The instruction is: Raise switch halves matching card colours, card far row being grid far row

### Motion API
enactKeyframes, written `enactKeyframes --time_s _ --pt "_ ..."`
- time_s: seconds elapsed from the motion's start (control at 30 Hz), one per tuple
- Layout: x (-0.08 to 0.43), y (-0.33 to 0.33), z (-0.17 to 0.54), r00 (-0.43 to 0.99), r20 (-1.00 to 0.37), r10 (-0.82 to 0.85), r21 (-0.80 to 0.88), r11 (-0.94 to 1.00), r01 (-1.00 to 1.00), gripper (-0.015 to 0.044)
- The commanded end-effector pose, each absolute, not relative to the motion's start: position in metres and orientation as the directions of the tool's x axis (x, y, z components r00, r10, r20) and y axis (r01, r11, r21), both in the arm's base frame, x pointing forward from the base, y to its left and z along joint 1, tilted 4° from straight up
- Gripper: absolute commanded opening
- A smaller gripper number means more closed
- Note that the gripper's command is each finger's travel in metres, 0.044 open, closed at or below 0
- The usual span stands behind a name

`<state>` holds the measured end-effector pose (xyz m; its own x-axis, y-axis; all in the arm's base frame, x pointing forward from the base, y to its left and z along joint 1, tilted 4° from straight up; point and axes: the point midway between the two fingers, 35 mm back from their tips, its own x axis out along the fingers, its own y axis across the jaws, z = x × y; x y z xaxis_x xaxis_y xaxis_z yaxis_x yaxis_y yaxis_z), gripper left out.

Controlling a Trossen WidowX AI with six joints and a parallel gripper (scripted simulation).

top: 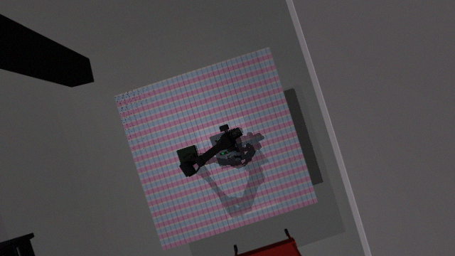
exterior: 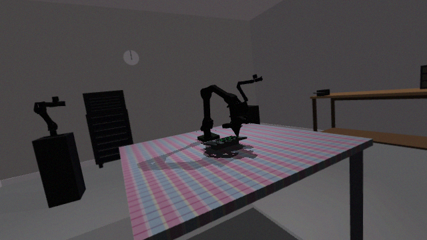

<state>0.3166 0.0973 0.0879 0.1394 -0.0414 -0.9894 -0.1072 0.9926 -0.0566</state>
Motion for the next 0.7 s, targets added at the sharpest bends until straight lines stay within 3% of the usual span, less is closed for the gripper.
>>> enactKeyframes --time_s 0.0,0.67 --pt "0.3162 0.0974 0.0864 0.137 -0.99 -0.04 -0.055 0.992 -0.112 0.0" --pt "0.3167 0.0973 0.0838 0.137 -0.99 -0.04 -0.055 0.992 -0.112 0.0"
